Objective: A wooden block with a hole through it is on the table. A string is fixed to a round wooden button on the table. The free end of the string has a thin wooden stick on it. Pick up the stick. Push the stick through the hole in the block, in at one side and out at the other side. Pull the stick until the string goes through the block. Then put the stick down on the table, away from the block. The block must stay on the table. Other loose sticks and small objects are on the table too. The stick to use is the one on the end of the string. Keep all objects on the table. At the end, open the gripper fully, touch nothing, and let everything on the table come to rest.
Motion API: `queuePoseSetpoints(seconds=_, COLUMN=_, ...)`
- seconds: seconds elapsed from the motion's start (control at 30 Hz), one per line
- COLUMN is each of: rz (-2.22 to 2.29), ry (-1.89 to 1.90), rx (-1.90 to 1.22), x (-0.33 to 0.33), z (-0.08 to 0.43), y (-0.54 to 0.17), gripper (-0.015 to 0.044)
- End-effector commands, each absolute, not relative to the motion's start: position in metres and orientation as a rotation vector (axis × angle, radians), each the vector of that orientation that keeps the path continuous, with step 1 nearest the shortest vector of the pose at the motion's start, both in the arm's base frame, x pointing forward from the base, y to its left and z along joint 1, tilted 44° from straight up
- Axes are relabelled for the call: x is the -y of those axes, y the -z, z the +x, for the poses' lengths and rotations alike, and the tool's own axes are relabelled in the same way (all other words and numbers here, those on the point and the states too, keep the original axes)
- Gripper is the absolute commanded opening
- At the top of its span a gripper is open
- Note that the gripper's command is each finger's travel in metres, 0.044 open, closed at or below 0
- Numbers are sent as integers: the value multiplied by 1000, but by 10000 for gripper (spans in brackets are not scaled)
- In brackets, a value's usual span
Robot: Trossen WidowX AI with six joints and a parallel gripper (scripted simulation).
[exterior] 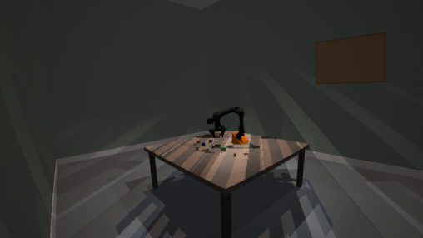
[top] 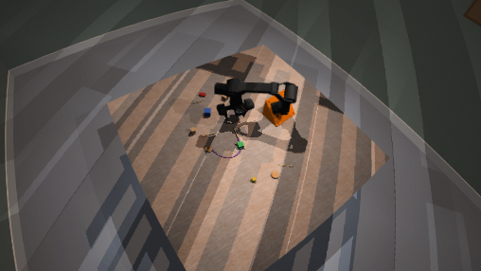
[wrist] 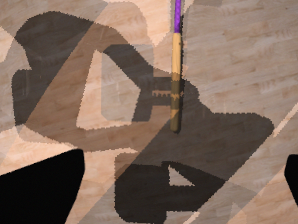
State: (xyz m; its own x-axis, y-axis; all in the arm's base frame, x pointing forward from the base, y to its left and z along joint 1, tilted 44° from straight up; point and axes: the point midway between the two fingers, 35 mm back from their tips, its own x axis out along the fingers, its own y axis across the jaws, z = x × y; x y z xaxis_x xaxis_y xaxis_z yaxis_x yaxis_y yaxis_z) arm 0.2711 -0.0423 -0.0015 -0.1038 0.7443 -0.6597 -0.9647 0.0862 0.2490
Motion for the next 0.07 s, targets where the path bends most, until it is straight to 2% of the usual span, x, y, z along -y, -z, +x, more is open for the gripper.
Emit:
queuePoseSetpoints(seconds=0.0, rz=-361, ry=-1492, rx=-788, x=42, z=271, y=2, gripper=440)
queuePoseSetpoints(seconds=0.03, rz=-361, ry=-1492, rx=-788, x=42, z=271, y=2, gripper=440)
